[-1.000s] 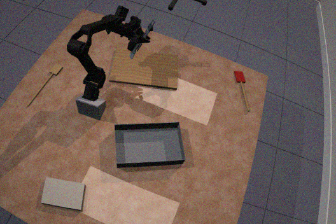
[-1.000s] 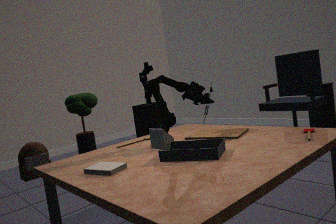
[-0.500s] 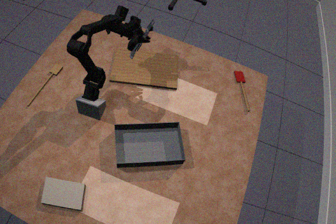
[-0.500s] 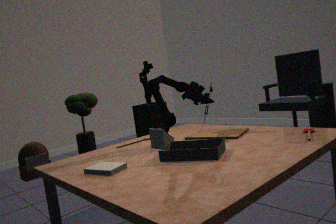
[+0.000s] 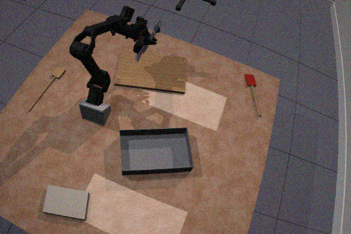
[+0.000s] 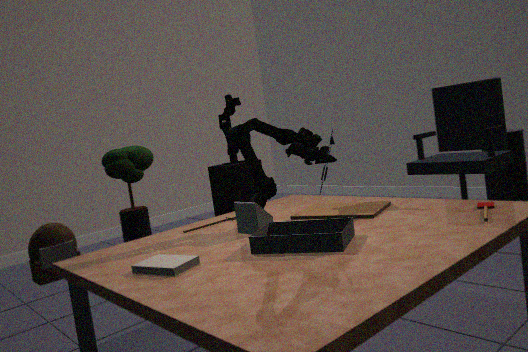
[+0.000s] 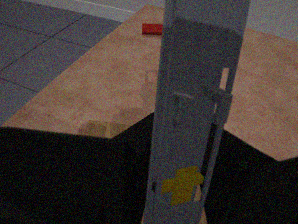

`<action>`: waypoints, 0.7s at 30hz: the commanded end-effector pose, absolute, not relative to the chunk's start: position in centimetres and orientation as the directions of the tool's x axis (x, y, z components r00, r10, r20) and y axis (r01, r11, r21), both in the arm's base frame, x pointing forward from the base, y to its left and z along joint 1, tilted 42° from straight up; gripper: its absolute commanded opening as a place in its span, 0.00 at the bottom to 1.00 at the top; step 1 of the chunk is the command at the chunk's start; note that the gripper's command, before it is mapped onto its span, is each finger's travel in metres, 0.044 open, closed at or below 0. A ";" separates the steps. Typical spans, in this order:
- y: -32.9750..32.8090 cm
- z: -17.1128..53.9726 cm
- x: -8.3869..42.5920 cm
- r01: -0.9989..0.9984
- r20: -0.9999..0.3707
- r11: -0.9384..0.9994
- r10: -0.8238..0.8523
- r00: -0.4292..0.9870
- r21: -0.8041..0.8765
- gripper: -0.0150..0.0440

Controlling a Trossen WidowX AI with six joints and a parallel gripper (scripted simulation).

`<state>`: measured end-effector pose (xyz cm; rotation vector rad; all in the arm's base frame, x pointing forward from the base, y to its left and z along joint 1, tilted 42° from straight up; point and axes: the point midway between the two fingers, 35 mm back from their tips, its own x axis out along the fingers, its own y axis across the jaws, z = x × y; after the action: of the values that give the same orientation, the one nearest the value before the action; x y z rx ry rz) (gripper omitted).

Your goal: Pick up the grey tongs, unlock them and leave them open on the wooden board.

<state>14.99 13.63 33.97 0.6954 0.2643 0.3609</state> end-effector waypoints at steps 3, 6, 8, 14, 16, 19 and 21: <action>15.0 33.5 15.3 -0.258 -0.180 0.752 0.446 0.877 0.606 0.00; 16.0 32.9 15.5 -0.275 -0.230 0.775 0.470 0.852 0.569 0.00; 16.6 32.5 15.6 -0.286 -0.265 0.788 0.486 0.833 0.545 0.00; 18.2 31.2 16.0 -0.315 -0.378 0.815 0.522 0.765 0.487 0.00; 18.6 30.7 16.1 -0.324 -0.414 0.822 0.528 0.742 0.468 0.00; 19.2 30.0 16.3 -0.336 -0.470 0.827 0.540 0.698 0.451 0.00; 19.6 29.5 16.4 -0.343 -0.507 0.829 0.546 0.667 0.442 0.00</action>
<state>16.07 18.85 30.10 0.3675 0.5969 0.4906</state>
